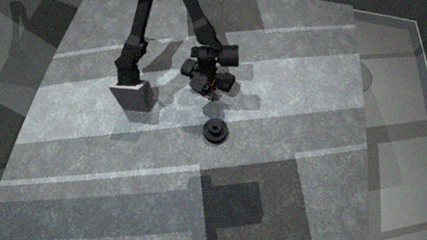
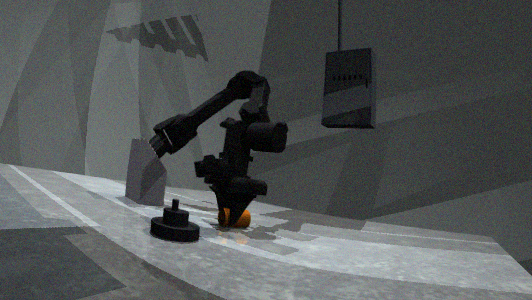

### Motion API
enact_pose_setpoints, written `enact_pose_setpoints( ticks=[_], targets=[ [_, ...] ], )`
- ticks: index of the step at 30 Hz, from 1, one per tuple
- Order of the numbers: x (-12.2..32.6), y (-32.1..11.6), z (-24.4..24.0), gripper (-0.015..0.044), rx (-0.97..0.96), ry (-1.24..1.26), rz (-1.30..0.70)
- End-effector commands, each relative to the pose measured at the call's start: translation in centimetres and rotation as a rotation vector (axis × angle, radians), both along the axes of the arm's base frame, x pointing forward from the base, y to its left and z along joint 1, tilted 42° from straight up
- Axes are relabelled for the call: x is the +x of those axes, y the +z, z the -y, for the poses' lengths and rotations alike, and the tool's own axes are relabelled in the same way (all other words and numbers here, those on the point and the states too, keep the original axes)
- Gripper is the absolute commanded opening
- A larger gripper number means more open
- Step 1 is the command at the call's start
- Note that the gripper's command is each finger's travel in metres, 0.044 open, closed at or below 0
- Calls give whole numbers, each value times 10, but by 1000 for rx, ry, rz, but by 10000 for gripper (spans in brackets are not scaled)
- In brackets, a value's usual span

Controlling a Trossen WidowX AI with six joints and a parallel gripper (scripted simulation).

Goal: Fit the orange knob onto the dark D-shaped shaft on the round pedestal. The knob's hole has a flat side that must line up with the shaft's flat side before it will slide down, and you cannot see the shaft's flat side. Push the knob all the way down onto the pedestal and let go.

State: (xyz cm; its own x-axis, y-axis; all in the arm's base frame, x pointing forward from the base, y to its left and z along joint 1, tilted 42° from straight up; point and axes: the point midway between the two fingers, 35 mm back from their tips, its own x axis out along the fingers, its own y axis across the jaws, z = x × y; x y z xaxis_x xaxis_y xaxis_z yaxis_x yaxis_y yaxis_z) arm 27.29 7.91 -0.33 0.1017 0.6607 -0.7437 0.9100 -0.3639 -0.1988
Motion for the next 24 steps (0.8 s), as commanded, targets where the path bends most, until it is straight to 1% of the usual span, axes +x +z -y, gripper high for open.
enact_pose_setpoints(
  ticks=[1,7,12,24],
  targets=[
    [0,0,-1,220,5,-3,-3],
    [0,0,-1,180,5,-3,-3],
    [0,1,0,179,-15,2,-9],
    [4,14,-2,179,-195,44,-79]
  ],
)
